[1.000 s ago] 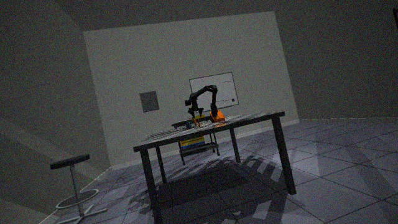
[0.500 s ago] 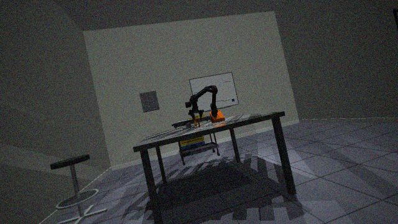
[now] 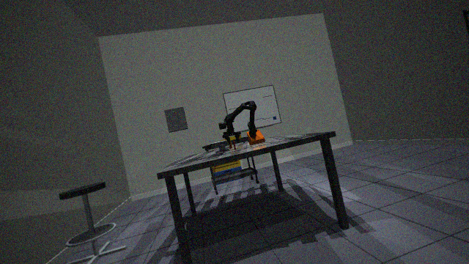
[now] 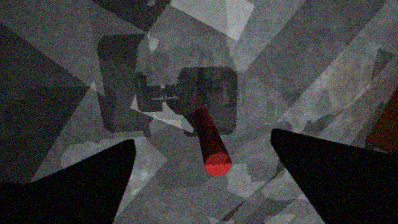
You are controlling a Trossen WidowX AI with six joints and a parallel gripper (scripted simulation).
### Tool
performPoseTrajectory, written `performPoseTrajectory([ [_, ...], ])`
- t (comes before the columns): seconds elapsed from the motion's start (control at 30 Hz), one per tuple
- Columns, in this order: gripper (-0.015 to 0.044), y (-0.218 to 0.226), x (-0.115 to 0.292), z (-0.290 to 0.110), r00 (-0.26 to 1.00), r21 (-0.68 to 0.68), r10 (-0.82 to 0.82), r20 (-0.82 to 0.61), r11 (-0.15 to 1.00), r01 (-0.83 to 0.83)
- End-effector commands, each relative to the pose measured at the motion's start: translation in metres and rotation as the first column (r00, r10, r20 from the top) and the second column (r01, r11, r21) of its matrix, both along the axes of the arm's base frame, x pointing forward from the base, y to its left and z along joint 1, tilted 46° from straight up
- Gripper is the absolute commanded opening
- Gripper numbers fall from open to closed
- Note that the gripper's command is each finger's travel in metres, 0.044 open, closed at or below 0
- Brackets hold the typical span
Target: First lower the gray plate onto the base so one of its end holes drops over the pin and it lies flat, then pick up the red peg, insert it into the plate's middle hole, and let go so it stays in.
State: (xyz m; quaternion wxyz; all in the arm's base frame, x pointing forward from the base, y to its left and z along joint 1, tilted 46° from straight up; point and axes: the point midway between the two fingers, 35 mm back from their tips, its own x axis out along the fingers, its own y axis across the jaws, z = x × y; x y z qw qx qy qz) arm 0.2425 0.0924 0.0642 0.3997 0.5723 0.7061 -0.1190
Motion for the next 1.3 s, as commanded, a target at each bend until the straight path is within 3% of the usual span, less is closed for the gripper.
performPoseTrajectory([
  [0.0,0.044,0.005,-0.003,-0.005,1.0,0.005,-0.004,-0.011,1.0,0.004],
  [0.2,0.044,0.01,-0.004,-0.01,1.0,0.007,-0.004,-0.012,1.0,0.004],
  [0.7,0.0046,0.01,-0.004,-0.01,1.0,0.007,-0.004,-0.012,1.0,0.004],
  [0.93,0.0,0.01,-0.004,-0.01,1.0,0.007,-0.004,-0.012,1.0,0.004],
  [1.27,0.0,-0.005,0.0,0.002,1.0,-0.001,-0.006,-0.011,1.0,0.006],
])
